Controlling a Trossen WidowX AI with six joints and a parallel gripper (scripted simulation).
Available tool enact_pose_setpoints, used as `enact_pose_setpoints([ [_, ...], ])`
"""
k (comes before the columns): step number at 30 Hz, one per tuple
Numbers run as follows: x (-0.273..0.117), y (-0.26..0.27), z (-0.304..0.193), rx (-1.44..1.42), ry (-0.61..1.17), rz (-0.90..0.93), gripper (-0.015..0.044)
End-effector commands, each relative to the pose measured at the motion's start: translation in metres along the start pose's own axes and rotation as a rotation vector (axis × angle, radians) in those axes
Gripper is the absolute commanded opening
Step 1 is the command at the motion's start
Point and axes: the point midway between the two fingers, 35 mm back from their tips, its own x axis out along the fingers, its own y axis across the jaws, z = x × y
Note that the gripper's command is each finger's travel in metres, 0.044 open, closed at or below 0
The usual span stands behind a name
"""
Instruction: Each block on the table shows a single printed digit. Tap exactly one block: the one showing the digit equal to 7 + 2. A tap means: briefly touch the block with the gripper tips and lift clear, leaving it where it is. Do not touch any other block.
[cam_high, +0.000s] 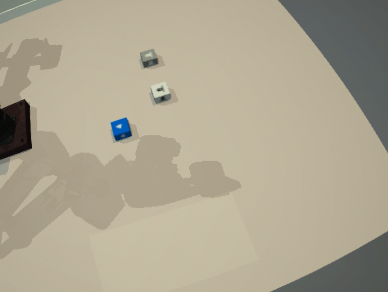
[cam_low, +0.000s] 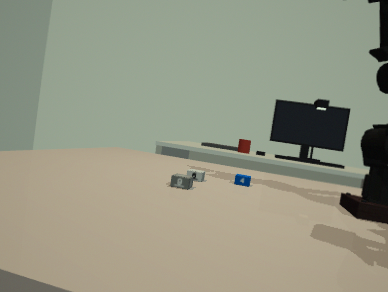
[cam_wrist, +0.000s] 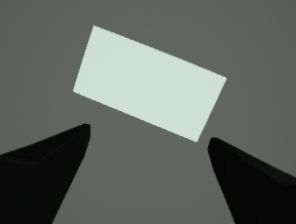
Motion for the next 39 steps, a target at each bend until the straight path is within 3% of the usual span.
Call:
enact_pose_setpoints([
  [1,0.002,0.004,0.002,0.009,-0.009,0.015,0.04],
  [5,0.021,0.08,0.036,0.194,-0.135,0.35,0.04],
  [10,0.013,0.157,0.059,0.368,-0.157,0.715,0.04],
  [20,-0.057,0.271,0.067,0.626,0.077,1.4,0.04],
  [30,-0.165,0.318,0.04,0.737,0.687,2.019,0.04],
  [39,-0.251,0.292,0.002,0.563,1.581,2.383,0.04],
])
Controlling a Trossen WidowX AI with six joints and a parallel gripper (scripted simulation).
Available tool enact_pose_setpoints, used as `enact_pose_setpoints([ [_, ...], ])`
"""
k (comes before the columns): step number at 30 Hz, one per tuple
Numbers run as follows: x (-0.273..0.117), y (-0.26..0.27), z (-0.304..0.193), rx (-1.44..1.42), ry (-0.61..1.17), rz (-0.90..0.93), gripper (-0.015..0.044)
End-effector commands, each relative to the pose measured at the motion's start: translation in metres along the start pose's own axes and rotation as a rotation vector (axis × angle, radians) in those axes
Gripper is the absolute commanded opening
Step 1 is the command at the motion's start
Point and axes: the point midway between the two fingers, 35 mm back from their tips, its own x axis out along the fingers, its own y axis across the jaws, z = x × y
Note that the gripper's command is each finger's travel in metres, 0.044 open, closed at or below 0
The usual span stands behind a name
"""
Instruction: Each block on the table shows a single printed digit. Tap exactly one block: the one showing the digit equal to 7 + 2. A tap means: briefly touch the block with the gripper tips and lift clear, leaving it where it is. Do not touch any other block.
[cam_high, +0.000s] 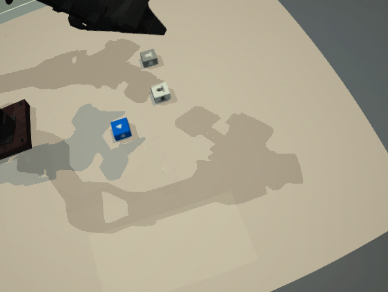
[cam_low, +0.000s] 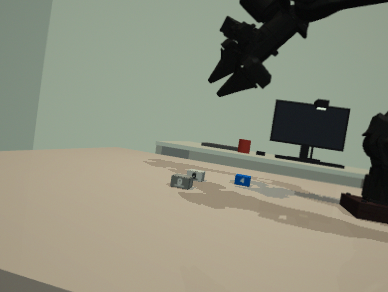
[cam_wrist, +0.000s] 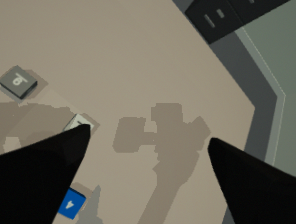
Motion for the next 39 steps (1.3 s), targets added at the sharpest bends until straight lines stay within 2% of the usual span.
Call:
enact_pose_setpoints([
  [1,0.01,0.017,-0.083,0.48,0.54,0.237,0.04],
  [4,0.003,0.022,-0.1,0.598,0.684,0.277,0.04],
  [34,0.003,0.022,-0.1,0.598,0.684,0.277,0.04],
  [36,0.007,0.024,-0.09,0.599,0.68,0.277,0.04],
  [39,0.024,0.037,-0.047,0.605,0.661,0.282,0.04],
])
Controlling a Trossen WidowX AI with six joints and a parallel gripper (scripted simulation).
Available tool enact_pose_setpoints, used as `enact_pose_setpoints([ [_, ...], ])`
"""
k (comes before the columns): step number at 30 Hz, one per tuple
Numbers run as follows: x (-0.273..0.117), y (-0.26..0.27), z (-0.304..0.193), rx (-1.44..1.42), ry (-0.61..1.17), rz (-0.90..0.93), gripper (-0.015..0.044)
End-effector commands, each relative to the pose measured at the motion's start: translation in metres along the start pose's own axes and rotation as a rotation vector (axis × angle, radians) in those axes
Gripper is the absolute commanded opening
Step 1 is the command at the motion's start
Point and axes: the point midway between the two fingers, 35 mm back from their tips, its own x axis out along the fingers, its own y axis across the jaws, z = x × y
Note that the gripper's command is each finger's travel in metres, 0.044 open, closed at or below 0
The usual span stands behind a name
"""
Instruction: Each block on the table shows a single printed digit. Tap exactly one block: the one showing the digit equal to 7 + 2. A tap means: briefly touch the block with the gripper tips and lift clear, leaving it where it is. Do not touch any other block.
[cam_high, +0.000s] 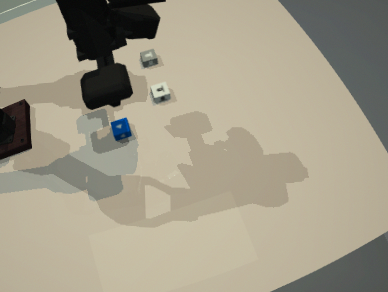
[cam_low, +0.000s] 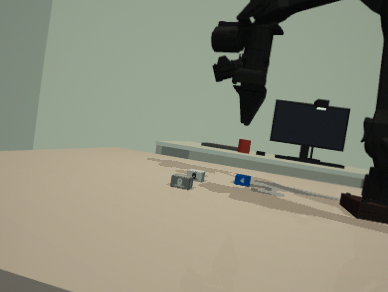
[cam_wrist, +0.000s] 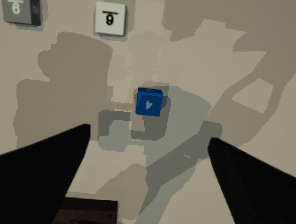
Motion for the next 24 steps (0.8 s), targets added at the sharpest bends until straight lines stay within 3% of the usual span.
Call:
enact_pose_setpoints([
  [1,-0.001,0.044,0.034,-0.017,-0.008,0.015,0.04],
  [9,0.003,0.157,0.084,-0.016,0.007,0.016,0.04],
  [24,0.003,0.159,0.084,-0.016,0.007,0.016,0.04],
])
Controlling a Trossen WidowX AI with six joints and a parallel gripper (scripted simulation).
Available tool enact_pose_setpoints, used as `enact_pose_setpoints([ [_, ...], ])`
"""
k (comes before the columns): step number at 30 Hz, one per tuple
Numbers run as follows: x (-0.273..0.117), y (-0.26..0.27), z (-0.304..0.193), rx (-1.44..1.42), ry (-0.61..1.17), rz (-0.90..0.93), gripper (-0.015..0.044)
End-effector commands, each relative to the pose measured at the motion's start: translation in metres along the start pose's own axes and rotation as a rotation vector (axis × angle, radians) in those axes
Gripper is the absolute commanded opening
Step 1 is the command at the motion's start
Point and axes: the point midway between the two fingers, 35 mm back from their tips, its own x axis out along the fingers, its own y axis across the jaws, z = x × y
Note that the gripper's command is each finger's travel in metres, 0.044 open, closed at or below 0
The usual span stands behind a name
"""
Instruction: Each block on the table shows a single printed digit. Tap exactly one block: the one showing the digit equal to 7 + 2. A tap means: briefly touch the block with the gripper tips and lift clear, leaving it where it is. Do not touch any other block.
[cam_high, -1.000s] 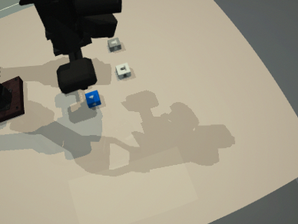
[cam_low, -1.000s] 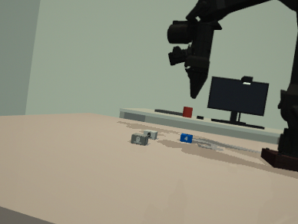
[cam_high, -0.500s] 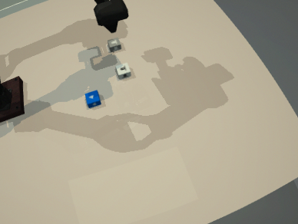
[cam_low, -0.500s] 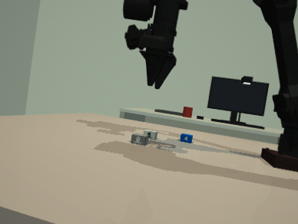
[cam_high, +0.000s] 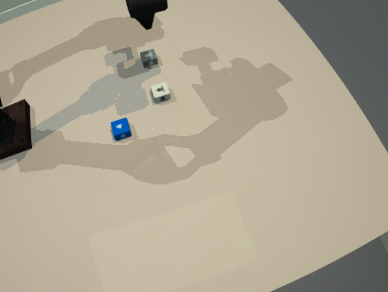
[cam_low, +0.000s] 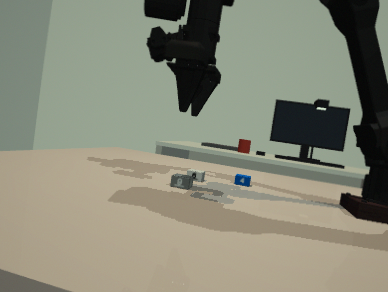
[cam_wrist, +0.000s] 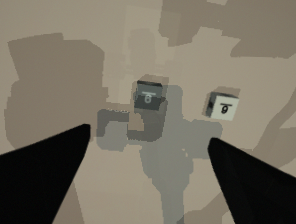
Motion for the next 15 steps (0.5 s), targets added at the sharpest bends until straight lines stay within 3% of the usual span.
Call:
enact_pose_setpoints([
  [1,0.002,0.001,0.0,0.003,0.009,-0.001,0.04],
  [7,0.002,0.001,0.0,0.003,0.009,-0.001,0.04],
  [15,0.081,0.0,-0.001,0.003,0.009,-0.001,0.019],
])
